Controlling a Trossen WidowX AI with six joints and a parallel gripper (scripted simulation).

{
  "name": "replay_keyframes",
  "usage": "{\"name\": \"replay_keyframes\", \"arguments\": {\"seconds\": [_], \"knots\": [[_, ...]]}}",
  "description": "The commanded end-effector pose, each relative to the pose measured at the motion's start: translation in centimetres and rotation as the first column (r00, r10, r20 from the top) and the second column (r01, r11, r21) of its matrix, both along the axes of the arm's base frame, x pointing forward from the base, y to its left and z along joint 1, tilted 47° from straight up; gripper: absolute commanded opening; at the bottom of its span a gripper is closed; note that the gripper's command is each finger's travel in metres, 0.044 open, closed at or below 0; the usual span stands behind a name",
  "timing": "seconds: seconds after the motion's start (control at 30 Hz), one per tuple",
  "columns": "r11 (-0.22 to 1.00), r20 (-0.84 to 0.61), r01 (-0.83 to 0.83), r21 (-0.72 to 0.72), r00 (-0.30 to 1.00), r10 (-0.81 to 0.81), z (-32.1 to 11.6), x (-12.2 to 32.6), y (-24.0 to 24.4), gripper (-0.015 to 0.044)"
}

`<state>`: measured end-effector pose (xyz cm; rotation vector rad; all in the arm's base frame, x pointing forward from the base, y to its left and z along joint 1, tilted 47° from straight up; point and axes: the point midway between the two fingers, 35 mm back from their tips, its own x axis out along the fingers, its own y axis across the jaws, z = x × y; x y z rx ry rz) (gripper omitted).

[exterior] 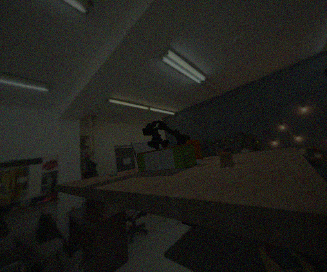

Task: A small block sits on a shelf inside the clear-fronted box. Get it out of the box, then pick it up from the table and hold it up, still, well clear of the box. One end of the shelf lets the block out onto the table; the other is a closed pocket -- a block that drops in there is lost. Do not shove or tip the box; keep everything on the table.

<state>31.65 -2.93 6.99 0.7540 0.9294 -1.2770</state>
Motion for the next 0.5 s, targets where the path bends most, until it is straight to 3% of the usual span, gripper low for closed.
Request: {"name": "replay_keyframes", "arguments": {"seconds": [0.0, 0.47], "knots": [[1.0, -0.005, 0.0, -0.003, 1.0, 0.0, -0.5, -0.1, -0.6, 0.04], [1.0, 0.0, 0.0, 0.0, 1.0, 0.0, -1.4, 0.0, -1.0, 0.04]]}}
